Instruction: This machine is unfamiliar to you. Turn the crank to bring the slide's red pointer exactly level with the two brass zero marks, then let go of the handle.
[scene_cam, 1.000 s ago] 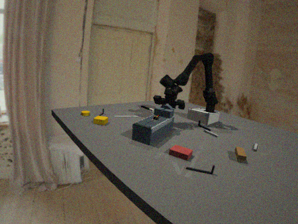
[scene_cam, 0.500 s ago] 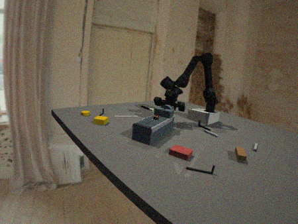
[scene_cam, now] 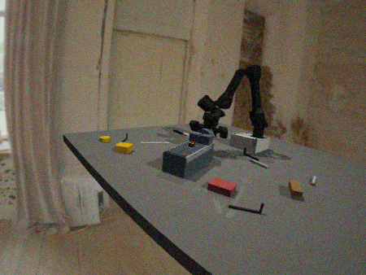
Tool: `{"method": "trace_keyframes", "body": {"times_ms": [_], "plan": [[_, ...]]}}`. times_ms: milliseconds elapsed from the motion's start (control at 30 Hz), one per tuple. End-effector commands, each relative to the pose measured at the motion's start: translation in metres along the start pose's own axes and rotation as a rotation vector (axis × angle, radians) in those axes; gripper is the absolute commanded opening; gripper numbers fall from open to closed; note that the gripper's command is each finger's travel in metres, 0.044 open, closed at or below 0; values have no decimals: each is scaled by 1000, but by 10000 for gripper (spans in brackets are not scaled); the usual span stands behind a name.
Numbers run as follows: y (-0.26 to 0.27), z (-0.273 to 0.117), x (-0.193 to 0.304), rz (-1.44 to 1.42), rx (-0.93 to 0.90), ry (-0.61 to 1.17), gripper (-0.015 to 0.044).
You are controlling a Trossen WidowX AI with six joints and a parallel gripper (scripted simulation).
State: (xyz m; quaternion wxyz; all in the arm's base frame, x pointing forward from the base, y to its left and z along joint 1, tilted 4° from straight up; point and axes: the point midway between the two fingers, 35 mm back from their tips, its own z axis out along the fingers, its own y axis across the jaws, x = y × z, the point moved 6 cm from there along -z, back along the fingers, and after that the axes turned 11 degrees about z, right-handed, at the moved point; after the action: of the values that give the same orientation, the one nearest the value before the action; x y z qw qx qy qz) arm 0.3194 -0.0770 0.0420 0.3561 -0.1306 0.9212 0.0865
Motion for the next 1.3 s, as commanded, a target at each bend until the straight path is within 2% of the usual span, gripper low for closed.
{"method": "trace_keyframes", "body": {"times_ms": [0, 1267], "plan": [[4, 6, 5, 7, -10, 18, 0], [10, 8, 9, 7, -10, 18, 0]]}}
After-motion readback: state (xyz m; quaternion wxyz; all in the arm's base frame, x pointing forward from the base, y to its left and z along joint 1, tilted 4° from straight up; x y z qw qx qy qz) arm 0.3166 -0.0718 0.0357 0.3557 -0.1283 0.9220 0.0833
